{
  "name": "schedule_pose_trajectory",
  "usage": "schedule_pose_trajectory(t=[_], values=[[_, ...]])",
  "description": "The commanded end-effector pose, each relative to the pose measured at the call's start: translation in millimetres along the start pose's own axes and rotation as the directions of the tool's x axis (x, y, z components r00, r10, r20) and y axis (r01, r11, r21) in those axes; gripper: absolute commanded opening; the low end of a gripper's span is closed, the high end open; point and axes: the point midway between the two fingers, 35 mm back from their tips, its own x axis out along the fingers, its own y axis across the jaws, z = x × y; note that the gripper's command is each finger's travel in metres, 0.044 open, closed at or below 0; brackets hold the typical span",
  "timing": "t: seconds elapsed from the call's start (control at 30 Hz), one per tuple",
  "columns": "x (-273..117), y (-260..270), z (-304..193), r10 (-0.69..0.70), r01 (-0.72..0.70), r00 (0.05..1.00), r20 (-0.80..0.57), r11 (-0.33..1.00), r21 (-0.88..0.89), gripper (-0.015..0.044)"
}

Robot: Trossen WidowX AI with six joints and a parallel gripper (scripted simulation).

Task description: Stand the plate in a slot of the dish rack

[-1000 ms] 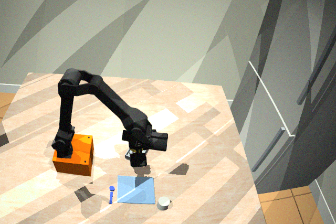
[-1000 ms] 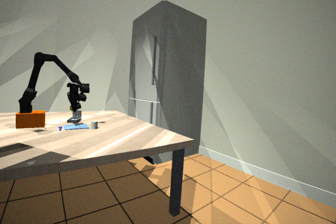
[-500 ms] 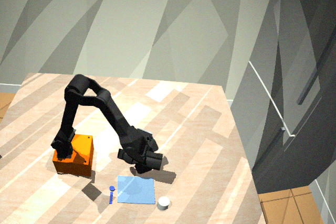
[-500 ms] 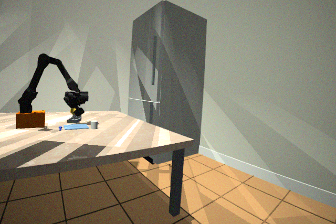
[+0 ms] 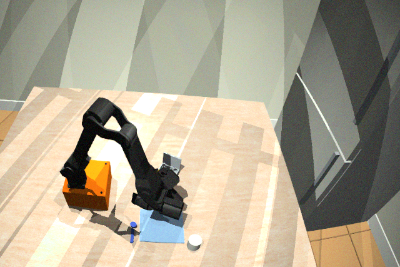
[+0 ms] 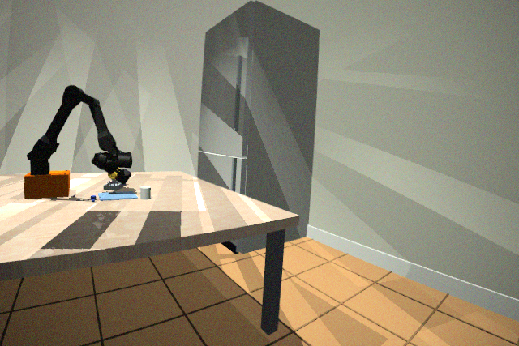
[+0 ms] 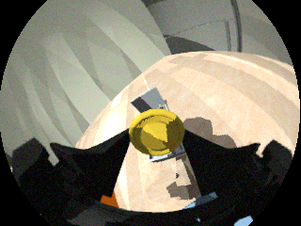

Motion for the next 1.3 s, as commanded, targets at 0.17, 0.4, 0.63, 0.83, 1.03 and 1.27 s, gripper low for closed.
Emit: schedule_pose_trajectory(t=[0.17,0.4,0.63,0.83,1.03,1.27], values=[[-6.3,0.0,-6.6,0.031,0.002,0.986,0.164,0.981,-0.193,0.0],[-15.0,2.3,-12.5,0.051,0.05,0.951,0.304,0.947,-0.318,0.0],[-20.0,4.9,-14.7,0.063,0.087,0.925,0.374,0.925,-0.371,0.0],[-24.3,11.1,-11.5,0.094,0.139,0.889,0.448,0.876,-0.461,0.0],[-24.3,11.1,-11.5,0.094,0.139,0.889,0.448,0.876,-0.461,0.0],[-19.9,8.6,-14.8,0.097,0.127,0.895,0.436,0.88,-0.457,0.0]])
